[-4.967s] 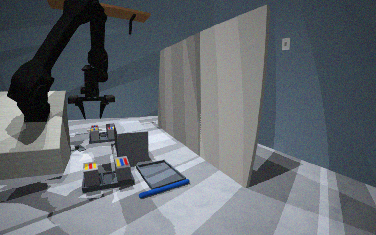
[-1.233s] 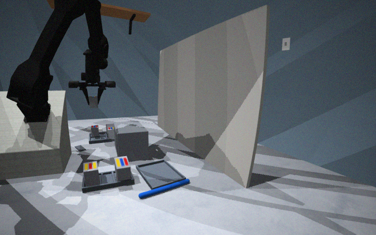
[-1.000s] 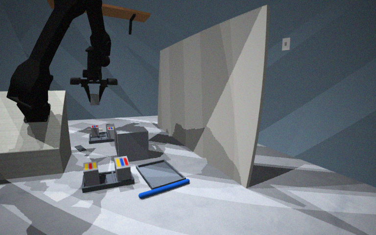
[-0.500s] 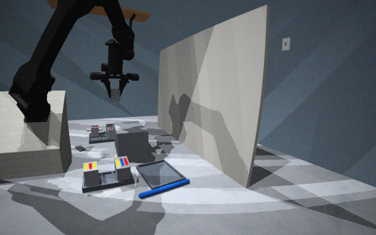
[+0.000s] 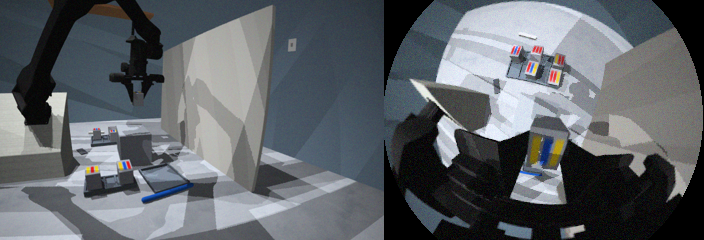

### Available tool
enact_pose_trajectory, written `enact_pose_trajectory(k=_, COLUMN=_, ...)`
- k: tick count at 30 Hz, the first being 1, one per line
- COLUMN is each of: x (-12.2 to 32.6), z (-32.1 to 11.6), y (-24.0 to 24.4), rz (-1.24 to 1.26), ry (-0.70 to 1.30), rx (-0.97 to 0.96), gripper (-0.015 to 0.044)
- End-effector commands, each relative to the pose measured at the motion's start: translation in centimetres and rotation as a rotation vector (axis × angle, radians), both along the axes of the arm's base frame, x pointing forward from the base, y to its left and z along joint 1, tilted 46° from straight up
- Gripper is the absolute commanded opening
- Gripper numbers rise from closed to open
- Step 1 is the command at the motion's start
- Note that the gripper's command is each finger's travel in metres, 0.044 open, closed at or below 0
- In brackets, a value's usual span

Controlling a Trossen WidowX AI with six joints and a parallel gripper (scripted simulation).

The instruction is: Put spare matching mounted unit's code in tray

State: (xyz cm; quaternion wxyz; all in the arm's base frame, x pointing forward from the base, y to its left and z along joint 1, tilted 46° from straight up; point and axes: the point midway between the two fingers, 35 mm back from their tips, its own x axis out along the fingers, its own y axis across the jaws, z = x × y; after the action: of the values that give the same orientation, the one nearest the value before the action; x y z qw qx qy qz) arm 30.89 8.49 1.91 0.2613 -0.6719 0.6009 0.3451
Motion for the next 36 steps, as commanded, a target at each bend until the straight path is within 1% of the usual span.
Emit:
enact_pose_trajectory(k=1, x=1.3, z=2.0, y=-2.1, rz=0.005, ry=-0.006, rx=-0.008, gripper=0.0)
enact_pose_trajectory(k=12, x=3.5, z=7.5, y=-8.8, rz=-0.002, ry=-0.019, rx=-0.049, gripper=0.0)
enact_pose_trajectory(k=23, x=3.2, z=13.3, y=-15.8, rz=-0.025, ry=-0.016, rx=-0.117, gripper=0.0)
enact_pose_trajectory(k=36, x=3.3, z=13.1, y=-16.7, rz=-0.027, ry=-0.015, rx=-0.12, gripper=0.0)
